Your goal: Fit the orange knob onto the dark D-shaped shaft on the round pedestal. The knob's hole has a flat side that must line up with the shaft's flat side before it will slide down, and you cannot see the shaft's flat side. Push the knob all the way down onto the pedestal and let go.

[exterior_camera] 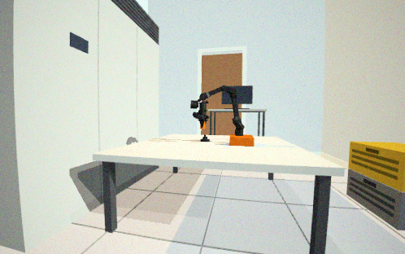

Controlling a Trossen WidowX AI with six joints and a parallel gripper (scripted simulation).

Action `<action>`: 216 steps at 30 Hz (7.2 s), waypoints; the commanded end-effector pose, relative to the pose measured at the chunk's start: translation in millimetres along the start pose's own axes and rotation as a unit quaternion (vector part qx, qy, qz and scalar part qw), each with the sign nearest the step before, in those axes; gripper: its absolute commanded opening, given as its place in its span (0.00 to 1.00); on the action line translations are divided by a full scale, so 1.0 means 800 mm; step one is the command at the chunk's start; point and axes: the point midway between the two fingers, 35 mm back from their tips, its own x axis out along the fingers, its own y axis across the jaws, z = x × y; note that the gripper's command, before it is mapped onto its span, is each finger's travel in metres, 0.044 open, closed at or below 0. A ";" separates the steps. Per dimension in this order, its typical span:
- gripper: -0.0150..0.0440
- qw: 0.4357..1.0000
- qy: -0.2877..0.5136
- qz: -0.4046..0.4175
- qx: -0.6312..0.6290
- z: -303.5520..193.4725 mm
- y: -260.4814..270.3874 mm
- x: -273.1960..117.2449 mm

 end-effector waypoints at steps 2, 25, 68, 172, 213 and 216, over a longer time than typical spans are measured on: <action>0.25 1.000 -0.001 -0.002 -0.003 0.009 -0.021 0.006; 0.25 1.000 -0.001 -0.005 -0.003 0.032 -0.110 0.030; 0.25 1.000 0.000 -0.007 0.000 0.034 -0.190 0.078; 0.25 0.978 0.001 -0.007 -0.208 0.030 -0.190 0.080; 0.25 0.951 0.002 -0.007 -0.309 0.027 -0.190 0.076; 0.25 0.951 0.002 -0.007 -0.309 0.027 -0.190 0.077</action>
